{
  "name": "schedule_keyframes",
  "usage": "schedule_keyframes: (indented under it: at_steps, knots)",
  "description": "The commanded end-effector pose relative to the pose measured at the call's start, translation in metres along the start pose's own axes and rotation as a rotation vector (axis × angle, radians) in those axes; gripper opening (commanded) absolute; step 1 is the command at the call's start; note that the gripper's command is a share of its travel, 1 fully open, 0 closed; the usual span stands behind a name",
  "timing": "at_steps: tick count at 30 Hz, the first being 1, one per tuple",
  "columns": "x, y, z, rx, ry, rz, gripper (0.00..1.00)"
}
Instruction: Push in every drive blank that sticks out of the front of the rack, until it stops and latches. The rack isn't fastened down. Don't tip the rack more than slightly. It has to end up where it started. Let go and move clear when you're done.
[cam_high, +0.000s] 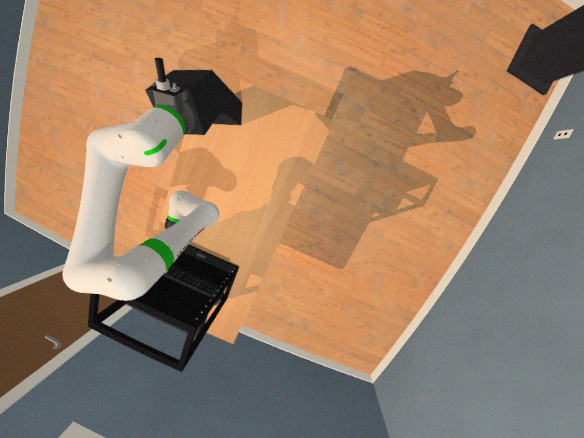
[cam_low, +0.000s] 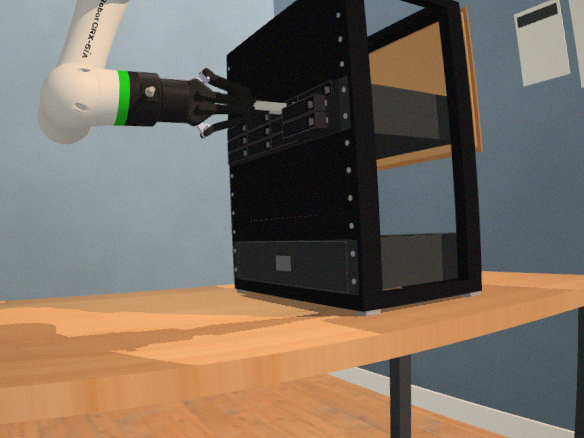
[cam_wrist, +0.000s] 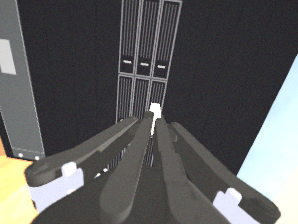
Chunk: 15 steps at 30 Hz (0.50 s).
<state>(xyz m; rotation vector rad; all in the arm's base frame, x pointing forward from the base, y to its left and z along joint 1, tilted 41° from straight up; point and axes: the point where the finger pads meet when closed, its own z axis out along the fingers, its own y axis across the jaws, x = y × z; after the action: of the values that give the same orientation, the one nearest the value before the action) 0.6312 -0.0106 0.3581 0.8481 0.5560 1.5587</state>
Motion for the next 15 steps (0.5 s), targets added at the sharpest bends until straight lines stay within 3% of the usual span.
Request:
schedule_keyframes:
  at_steps: [1, 15]
  knots:
    - [-0.0001, 0.0007, 0.0003, -0.001, 0.000, 0.000, 0.10]
    - [-0.0001, 0.0007, -0.0077, -0.001, 0.000, 0.000, 0.10]
